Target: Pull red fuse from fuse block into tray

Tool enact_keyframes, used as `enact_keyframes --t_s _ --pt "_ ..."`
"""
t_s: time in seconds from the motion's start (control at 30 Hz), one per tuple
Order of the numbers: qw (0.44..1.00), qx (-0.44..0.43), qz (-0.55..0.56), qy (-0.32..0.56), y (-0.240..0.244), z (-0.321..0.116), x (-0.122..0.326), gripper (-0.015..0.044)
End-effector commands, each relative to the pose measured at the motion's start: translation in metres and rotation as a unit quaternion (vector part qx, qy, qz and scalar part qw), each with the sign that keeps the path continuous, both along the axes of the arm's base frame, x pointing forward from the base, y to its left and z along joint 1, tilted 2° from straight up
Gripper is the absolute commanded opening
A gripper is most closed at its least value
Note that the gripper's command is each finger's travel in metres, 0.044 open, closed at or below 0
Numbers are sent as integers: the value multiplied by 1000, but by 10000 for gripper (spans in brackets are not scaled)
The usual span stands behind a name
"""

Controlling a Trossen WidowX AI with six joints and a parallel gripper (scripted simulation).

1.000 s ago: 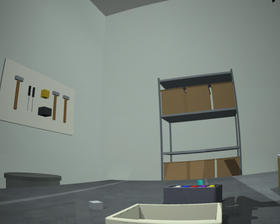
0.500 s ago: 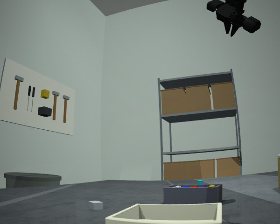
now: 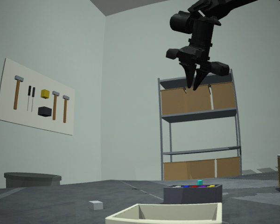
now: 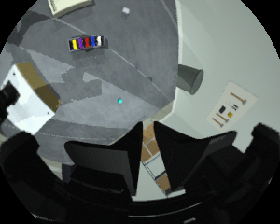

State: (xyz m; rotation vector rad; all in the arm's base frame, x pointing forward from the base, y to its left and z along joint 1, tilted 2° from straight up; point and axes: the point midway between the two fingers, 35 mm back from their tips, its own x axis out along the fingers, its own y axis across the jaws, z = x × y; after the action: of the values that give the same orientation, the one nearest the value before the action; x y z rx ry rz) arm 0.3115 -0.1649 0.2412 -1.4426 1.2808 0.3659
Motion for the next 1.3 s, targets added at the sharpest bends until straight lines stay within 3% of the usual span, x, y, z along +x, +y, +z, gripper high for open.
enact_keyframes --t_s 0.0,0.4,1.27 --pt "996 79 24 43 35 -63 19 74" --pt "945 259 32 197 138 -212 -2 74" --pt "944 262 31 200 138 -231 -1 74"
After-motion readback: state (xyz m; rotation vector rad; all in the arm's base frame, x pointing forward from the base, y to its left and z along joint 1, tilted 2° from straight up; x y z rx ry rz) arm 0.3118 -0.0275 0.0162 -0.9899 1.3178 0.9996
